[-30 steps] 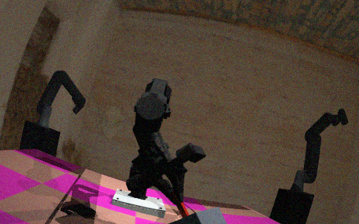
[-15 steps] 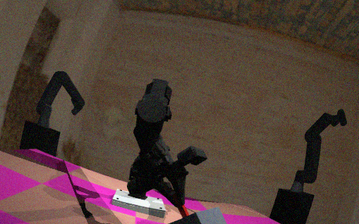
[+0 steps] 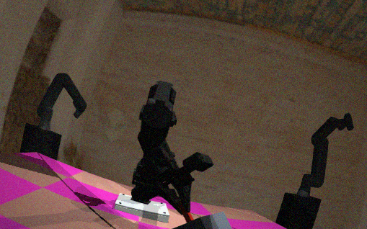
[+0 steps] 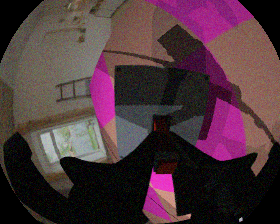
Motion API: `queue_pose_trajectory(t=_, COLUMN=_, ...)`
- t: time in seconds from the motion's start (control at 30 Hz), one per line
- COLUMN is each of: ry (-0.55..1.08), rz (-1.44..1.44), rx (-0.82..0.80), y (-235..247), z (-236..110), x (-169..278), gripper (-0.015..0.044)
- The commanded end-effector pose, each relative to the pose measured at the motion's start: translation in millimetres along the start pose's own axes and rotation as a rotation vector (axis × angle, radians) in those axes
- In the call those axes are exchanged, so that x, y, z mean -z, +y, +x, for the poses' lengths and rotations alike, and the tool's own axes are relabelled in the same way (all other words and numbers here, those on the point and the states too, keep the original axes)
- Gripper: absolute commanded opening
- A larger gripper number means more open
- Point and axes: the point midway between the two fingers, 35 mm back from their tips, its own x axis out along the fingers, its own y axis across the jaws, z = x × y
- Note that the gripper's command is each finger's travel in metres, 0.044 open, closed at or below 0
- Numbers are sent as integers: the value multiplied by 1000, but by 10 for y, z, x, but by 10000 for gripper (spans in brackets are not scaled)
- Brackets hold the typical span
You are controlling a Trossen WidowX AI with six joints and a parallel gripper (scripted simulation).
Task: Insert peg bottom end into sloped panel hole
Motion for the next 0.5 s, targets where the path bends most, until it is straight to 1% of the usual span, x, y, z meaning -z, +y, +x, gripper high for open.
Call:
queue_pose_trajectory(t=0.0, ry=-3, rz=5, rx=6, y=-13, z=24, x=-1, gripper=0)
queue_pose_trajectory(t=0.47, ry=-3, rz=5, rx=5, y=-15, z=89, x=0, gripper=0)
